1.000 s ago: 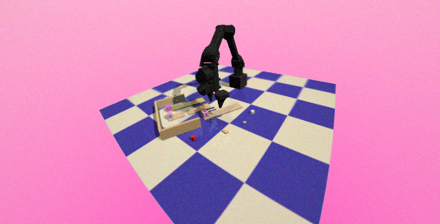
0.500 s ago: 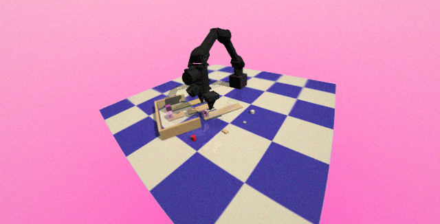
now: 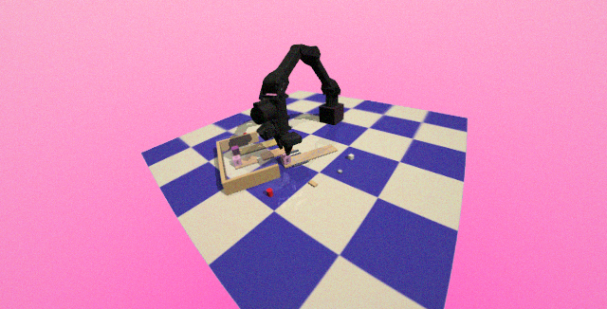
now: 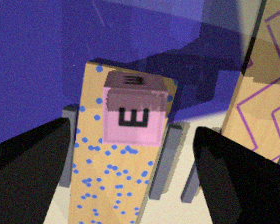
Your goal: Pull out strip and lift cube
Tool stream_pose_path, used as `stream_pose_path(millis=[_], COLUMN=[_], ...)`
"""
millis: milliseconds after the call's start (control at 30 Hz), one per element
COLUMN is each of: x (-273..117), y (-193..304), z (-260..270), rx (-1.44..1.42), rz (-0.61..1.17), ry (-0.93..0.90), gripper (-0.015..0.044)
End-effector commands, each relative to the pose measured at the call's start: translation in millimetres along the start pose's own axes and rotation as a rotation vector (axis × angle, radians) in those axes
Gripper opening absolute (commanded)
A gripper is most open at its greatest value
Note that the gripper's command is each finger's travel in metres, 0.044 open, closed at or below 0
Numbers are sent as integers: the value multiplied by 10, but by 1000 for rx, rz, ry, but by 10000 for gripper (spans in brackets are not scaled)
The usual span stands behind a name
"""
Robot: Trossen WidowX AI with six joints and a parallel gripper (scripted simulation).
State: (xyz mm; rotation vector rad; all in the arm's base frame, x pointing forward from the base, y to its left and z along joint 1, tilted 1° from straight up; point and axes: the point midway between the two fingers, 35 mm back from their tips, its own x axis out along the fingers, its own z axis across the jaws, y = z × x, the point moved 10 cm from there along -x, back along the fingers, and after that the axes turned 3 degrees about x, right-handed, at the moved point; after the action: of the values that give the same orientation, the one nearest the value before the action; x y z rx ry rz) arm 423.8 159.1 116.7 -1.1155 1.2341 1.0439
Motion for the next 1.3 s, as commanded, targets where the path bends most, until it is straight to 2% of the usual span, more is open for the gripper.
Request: stream_pose_path(millis=[0,800,933,1200,1267], x=[80,414,392,392,392], y=[-1,13,11,11,11], z=[-1,-9,-8,-8,-8], rx=[-5,-5,0,0,0], rz=[3,3,2,2,2], ry=[-3,-2,1,1,1], gripper=[250,250,145,92,39])
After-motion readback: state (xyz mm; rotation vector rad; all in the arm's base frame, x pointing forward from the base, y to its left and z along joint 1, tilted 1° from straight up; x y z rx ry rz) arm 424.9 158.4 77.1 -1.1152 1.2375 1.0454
